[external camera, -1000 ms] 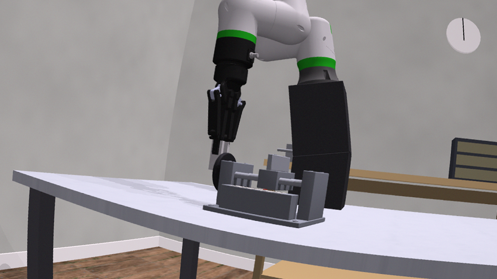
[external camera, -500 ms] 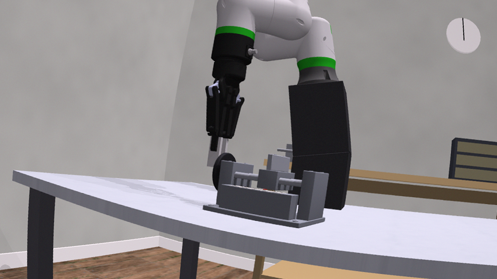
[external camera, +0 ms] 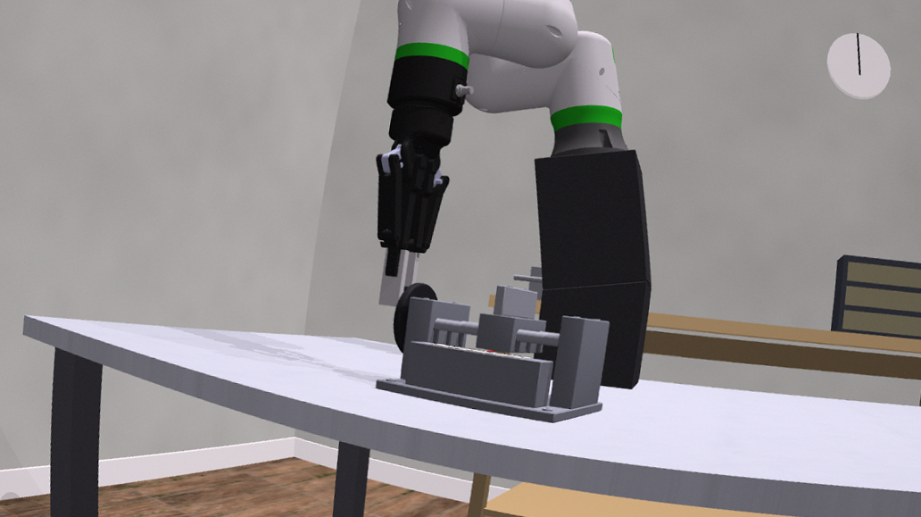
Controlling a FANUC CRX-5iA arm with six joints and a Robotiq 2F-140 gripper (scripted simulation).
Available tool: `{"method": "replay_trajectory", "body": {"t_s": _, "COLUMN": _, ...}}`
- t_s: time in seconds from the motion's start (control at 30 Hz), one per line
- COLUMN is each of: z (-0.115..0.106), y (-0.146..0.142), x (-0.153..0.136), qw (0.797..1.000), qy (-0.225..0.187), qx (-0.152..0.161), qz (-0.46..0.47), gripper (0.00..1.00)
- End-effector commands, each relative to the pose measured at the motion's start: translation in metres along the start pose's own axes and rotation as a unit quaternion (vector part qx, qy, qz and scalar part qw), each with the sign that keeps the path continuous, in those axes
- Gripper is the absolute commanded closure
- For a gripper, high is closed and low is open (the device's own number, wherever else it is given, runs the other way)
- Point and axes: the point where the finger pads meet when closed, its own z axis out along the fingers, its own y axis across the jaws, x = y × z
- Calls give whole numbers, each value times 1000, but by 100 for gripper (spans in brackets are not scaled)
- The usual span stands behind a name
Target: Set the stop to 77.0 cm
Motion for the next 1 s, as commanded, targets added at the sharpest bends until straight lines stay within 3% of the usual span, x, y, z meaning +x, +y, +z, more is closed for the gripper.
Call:
{"method": "replay_trajectory", "body": {"t_s": 0.0, "z": 0, "y": -2, "x": 0, "qw": 1000, "qy": 0, "qx": 0, "qz": 0, "gripper": 96}}
{"method": "replay_trajectory", "body": {"t_s": 0.97, "z": 0, "y": -10, "x": 0, "qw": 1000, "qy": 0, "qx": 0, "qz": 0, "gripper": 96}}
